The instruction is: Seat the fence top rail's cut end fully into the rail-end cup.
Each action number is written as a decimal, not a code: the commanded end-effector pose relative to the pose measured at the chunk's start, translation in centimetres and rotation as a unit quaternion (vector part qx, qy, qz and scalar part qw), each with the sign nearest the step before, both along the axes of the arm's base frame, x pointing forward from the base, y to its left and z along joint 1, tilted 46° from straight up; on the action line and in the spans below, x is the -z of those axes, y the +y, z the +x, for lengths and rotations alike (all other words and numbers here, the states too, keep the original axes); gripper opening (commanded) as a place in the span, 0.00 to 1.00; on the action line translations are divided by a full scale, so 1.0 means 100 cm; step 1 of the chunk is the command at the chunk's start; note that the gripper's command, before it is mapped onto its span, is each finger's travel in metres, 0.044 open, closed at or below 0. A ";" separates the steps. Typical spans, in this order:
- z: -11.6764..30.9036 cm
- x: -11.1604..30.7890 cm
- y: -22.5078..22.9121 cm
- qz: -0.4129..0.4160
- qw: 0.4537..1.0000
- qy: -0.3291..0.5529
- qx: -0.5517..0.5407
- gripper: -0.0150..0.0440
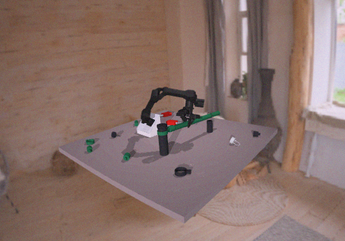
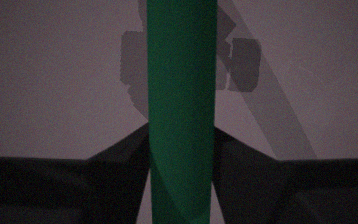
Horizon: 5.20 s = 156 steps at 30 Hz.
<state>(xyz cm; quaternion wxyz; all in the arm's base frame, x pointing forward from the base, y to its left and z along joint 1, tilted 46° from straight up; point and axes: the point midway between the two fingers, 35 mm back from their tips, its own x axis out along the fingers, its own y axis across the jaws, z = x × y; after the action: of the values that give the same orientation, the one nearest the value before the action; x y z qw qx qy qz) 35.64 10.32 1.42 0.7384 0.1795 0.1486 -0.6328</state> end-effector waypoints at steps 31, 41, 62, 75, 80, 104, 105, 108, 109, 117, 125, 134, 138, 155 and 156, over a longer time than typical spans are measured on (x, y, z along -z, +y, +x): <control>0.002 -0.006 0.001 -0.007 1.000 0.000 -0.005 0.25; 0.002 -0.007 0.000 -0.007 1.000 0.001 -0.005 0.25; 0.001 -0.003 -0.001 -0.004 1.000 0.002 0.001 0.25; 0.001 -0.008 -0.003 -0.004 1.000 0.002 0.001 0.25; 0.001 -0.010 -0.003 -0.004 1.000 0.002 0.001 0.25; 0.002 -0.017 -0.006 -0.004 1.000 0.002 0.001 0.25; 0.002 -0.017 -0.007 -0.004 1.000 0.002 0.001 0.25; 0.002 -0.018 -0.007 -0.004 1.000 0.002 0.001 0.25; 0.002 -0.018 -0.007 -0.004 1.000 0.002 0.001 0.25; 0.002 -0.020 -0.009 -0.004 1.000 0.003 0.001 0.25; 0.003 -0.022 -0.011 -0.004 1.000 0.003 0.001 0.25; 0.003 -0.024 -0.013 -0.004 1.000 0.003 0.001 0.25; 0.004 -0.025 -0.014 -0.004 1.000 0.003 0.001 0.25; 0.005 -0.029 -0.019 -0.004 1.000 0.003 0.001 0.25; 0.005 -0.030 -0.019 -0.004 1.000 0.003 0.001 0.25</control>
<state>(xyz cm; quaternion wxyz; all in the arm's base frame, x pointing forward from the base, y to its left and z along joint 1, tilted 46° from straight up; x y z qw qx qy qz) 35.93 8.36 3.81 0.7328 0.1733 0.1519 -0.6402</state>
